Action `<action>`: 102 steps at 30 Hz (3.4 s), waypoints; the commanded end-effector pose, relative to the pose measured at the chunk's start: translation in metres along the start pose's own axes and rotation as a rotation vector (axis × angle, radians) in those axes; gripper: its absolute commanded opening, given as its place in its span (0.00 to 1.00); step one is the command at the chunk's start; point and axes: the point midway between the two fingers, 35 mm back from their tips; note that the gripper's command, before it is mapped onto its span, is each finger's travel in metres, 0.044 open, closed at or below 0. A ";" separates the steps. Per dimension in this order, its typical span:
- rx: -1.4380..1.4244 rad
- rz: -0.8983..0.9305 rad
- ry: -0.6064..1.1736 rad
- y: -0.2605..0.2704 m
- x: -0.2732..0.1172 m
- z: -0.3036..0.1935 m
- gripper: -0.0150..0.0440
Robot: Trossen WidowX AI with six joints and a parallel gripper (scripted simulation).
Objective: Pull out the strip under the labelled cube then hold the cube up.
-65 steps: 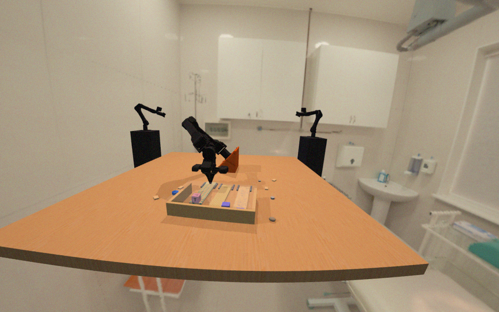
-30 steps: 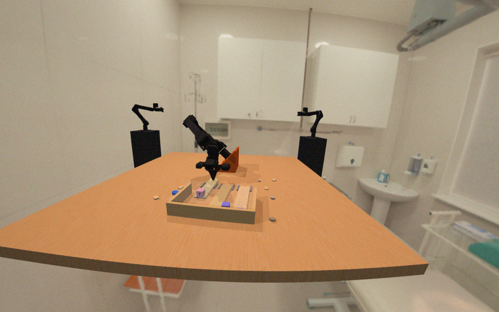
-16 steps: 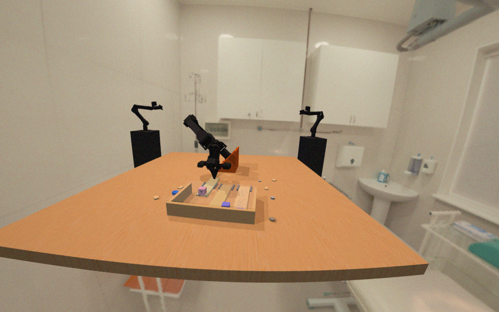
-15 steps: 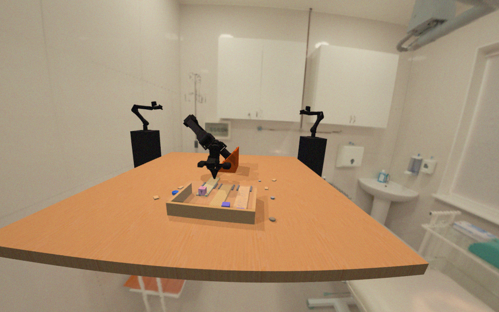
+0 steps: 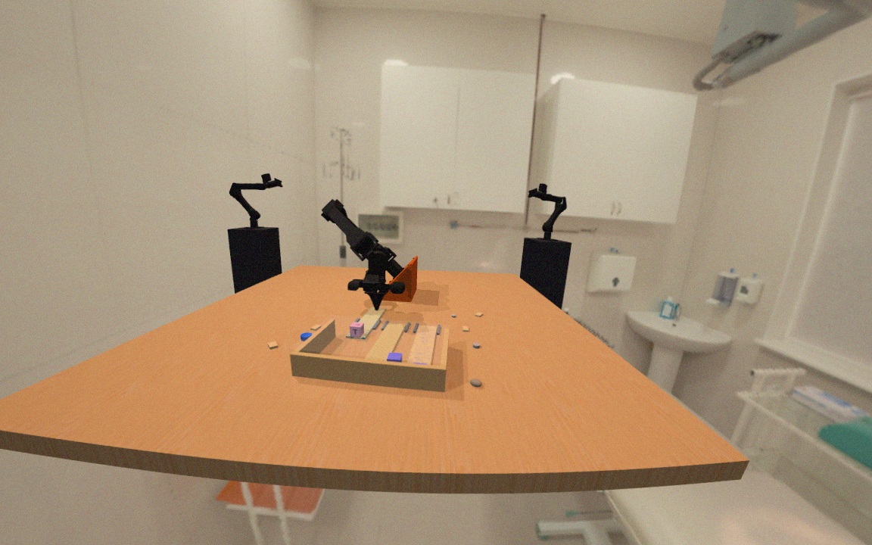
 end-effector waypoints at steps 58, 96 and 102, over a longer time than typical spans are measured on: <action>-0.009 -0.001 0.024 -0.005 -0.039 -0.032 0.25; 0.008 0.000 0.020 0.024 -0.052 0.099 1.00; 0.009 0.000 0.019 0.027 -0.054 0.122 1.00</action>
Point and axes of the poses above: the point midway between the two fingers, 35 mm back from their tips, its own x axis out along the fingers, its own y axis across the jaws, z = x × y, and after that the axes turned 11 degrees about x, right-handed
